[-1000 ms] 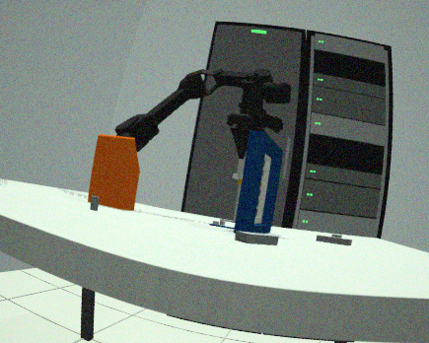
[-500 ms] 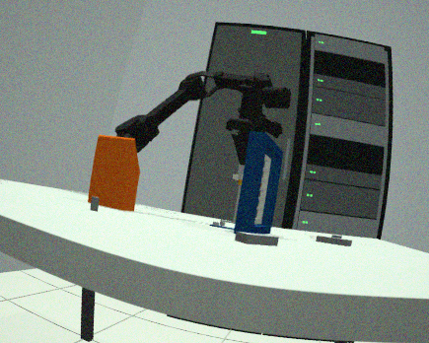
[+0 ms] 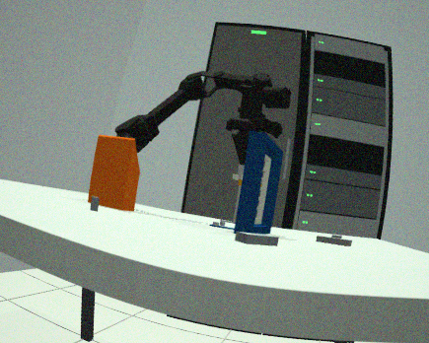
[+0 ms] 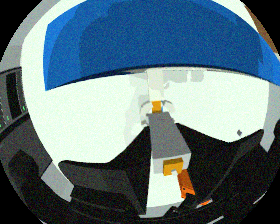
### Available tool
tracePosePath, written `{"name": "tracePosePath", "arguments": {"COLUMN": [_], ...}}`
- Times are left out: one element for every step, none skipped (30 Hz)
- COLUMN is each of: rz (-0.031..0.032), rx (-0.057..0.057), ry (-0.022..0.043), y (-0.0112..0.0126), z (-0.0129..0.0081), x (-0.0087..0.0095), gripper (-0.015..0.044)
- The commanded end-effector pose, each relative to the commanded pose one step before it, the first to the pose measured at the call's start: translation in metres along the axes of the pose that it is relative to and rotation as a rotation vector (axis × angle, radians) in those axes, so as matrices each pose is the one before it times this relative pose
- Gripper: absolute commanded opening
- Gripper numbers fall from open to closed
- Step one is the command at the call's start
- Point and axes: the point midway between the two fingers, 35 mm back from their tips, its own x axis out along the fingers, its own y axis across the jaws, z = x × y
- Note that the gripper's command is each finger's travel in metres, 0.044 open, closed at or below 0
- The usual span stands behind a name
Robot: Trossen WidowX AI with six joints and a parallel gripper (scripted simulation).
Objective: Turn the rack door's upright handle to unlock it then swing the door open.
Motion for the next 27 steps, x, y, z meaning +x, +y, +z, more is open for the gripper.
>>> {"name": "tracePosePath", "arguments": {"rz": [0.00129,0.0,0.0,0.0,0.0,0.0,0.0,0.0,0.0,0.0,0.0,0.0,0.0,0.0,0.0,0.0,0.00001,0.00001,0.00001,0.00001,0.00001,0.00001,0.00001,0.00001,0.00001,0.00001,0.00001], "rx": [-0.0666,-0.0493,-0.0493,-0.0493,-0.0493,-0.0493,-0.0493,-0.0493,-0.0493,-0.0493,-0.0493,-0.0493,-0.0493,-0.0493,-0.0493,-0.0493,-0.0493,-0.0493,-0.0493,-0.0493,-0.0493,-0.0493,-0.0493,-0.0493,-0.0493,-0.0493,-0.0493], "ry": [0.00311,0.0,0.0,0.0,0.0,0.0,0.0,0.0,0.0,0.0,0.0,0.0,0.0,0.0,0.0,0.0,0.0,0.0,0.0,0.0,0.0,0.0,0.0,0.0,0.0,0.0,0.0], "y": [0.0002,0.0,0.0,0.0,0.0,0.0,0.0,0.0,0.0,0.0,0.0,0.0,0.0,0.0,0.0,0.0,0.0,0.0,0.0,0.0,0.0,0.0,0.0,0.0,0.0,0.0,0.0], "z": [-0.00084,0.0,0.0,0.0,0.0,0.0,0.0,0.0,0.0,0.0,0.0,0.0,0.0,0.0,0.0,0.0,0.0,0.0,0.0,0.0,0.0,0.0,0.0,0.0,0.0,0.0,0.0], "x": [0.00143,0.0,0.0,0.0,0.0,0.0,0.0,0.0,0.0,0.0,0.0,0.0,0.0,0.0,0.0,0.0,0.0,0.0,0.0,0.0,0.0,0.0,0.0,0.0,0.0,0.0,0.0], "gripper": [0.0014,0.0014,0.0014,0.0014,0.0014,0.0014,0.0014,0.0014,0.0014,0.0014,0.0014,0.0014,0.0014,0.0014,0.0014,0.0014,0.0014,0.0014,0.0014,0.0014,0.0014,0.0014,0.0014,0.0014,0.0014,0.0014,0.0014]}}
